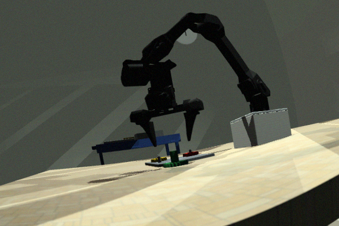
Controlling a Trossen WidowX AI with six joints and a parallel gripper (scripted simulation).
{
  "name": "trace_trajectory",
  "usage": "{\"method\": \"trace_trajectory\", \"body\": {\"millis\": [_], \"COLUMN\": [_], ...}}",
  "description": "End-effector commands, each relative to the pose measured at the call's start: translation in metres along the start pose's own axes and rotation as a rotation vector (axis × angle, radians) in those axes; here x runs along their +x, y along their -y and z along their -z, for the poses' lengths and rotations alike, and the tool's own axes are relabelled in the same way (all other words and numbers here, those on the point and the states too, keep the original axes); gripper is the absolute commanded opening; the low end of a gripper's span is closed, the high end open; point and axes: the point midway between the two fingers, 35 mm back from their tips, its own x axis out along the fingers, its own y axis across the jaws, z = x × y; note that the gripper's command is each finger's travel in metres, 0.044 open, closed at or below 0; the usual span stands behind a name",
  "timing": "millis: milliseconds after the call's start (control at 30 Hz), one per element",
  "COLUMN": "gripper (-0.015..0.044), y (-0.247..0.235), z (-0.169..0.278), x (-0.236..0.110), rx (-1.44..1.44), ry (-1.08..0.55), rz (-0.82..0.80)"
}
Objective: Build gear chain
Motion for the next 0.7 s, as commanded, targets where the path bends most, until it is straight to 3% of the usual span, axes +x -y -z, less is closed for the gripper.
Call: {"method": "trace_trajectory", "body": {"millis": [0,667], "gripper": [0.044,0.044], "y": [0.0,0.0], "z": [0.0,0.0], "x": [0.006,0.031], "rx": [-0.005,-0.005], "ry": [-0.006,-0.006], "rz": [-0.001,-0.001]}}
